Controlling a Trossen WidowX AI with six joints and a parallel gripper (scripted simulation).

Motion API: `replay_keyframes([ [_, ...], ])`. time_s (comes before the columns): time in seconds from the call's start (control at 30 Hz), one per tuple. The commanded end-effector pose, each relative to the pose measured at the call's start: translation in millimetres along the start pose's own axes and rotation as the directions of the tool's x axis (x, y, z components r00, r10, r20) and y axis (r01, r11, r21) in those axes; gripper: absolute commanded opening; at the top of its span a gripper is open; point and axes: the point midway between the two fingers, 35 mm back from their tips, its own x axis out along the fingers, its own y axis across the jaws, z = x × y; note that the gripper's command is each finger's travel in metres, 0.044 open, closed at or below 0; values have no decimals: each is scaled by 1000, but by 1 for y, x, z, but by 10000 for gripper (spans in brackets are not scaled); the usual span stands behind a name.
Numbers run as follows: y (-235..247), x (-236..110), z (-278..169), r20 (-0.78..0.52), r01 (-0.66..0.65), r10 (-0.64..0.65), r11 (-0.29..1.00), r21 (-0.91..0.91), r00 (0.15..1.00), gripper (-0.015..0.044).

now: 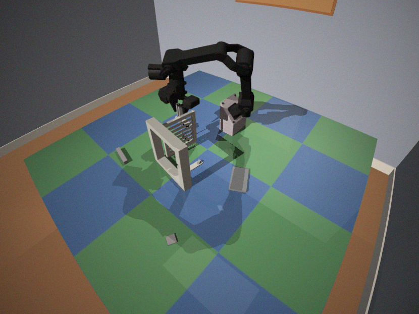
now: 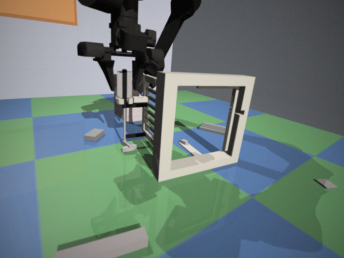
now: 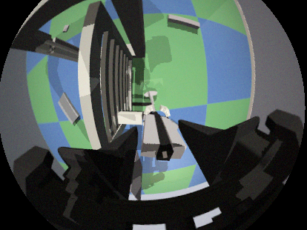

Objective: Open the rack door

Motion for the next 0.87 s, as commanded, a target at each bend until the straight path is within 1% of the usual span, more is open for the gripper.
replay_keyframes([
  [0.0, 0, -3, 0, 0, -1, 1, 1000, -4, 1000, 282],
  [0.83, -2, -34, 2, 0, 0, 0, 1000, -3, 1000, 282],
])
